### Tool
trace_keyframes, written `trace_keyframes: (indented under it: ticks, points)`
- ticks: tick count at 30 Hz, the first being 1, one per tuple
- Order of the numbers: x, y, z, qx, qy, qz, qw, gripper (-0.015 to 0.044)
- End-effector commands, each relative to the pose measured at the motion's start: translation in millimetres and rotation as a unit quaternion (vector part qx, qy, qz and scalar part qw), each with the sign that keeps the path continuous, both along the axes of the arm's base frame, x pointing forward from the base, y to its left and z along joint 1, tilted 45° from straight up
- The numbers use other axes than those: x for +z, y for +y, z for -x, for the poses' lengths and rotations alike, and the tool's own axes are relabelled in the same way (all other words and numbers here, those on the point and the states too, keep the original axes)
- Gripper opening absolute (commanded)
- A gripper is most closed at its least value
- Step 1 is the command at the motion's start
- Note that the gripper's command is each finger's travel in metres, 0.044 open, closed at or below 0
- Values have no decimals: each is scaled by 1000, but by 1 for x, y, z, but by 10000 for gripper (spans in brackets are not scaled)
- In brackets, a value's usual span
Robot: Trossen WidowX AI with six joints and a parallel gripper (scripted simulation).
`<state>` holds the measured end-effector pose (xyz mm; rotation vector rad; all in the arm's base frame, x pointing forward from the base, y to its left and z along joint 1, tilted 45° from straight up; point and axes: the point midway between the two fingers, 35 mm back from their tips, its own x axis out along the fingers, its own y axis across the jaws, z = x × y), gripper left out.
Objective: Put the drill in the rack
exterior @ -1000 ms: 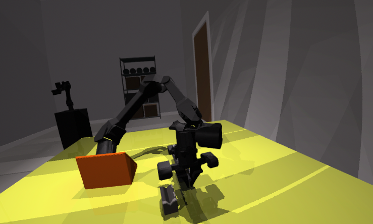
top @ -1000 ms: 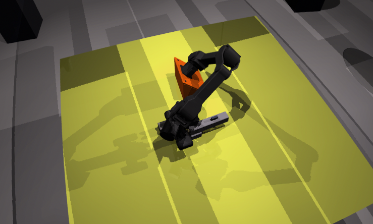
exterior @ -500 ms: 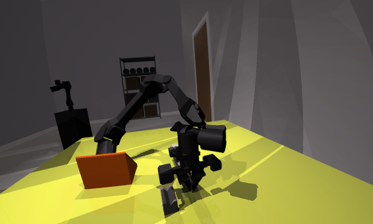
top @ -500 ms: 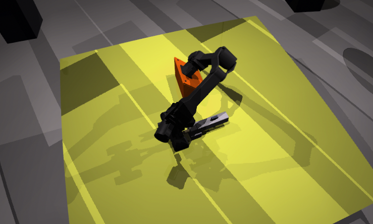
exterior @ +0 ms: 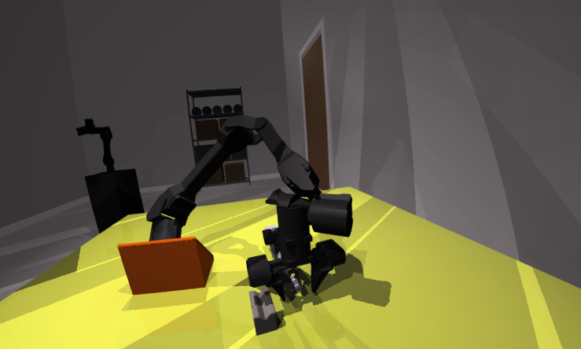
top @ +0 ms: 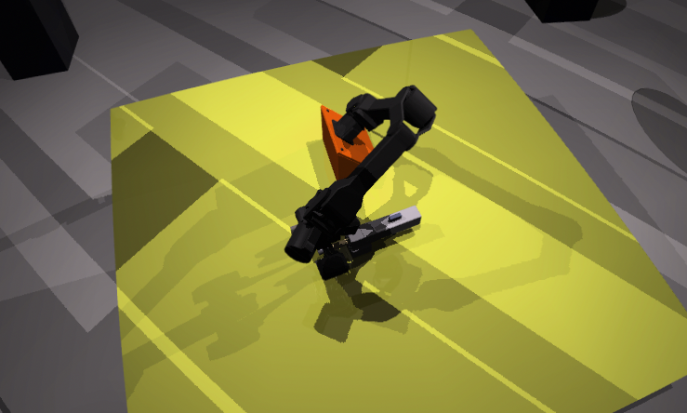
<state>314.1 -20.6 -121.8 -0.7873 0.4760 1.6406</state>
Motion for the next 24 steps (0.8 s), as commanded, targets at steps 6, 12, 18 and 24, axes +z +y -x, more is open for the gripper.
trace_keyframes:
  ticks: [6,12,18,24]
  points:
    - [2,4,0,-3,1,1,1000,440]
    - [4,6,0,-3,1,1,1000,440]
    - [5,8,1,-3,1,1,1000,440]
    - [5,9,1,-3,1,1,1000,440]
